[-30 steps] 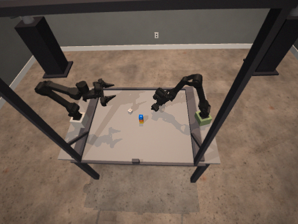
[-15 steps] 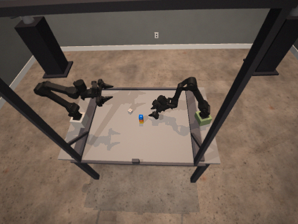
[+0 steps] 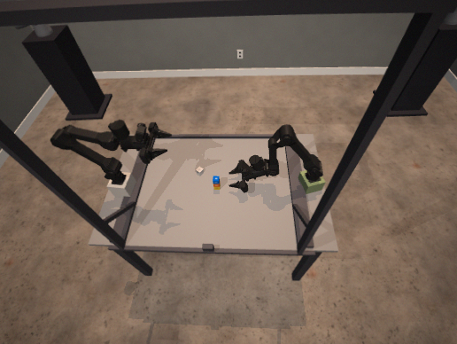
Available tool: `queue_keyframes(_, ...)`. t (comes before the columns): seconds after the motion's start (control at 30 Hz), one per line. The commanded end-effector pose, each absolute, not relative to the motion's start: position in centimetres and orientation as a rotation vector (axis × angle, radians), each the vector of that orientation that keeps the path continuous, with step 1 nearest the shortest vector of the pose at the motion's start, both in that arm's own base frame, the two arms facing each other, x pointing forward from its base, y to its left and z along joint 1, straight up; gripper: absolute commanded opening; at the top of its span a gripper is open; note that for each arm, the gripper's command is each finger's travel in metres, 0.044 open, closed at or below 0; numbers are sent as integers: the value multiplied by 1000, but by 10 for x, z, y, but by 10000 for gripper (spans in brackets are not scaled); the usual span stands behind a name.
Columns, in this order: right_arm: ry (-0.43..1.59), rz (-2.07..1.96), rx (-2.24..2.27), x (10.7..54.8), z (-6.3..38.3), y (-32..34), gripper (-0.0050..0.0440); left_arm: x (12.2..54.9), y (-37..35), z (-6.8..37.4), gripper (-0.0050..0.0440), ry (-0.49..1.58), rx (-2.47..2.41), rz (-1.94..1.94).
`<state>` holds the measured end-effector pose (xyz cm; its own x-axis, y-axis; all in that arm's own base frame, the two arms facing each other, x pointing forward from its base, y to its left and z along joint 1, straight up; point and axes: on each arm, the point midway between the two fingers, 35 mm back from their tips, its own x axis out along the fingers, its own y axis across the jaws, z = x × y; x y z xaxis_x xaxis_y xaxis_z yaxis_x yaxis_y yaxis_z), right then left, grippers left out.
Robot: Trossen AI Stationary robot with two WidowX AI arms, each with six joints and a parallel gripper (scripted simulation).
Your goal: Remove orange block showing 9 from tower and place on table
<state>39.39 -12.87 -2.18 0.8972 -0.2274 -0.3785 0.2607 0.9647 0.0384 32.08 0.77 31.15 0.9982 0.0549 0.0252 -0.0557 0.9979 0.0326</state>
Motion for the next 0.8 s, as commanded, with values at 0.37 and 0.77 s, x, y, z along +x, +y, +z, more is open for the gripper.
queue_keyframes(0.37, 227, -189, -1, 397, 0, -104, 400, 315, 0, 328, 400, -61, -1, -3)
queue_keyframes(0.77, 211, -194, 0, 399, 6, -106, 400, 316, 0, 323, 400, -50, 0, 0)
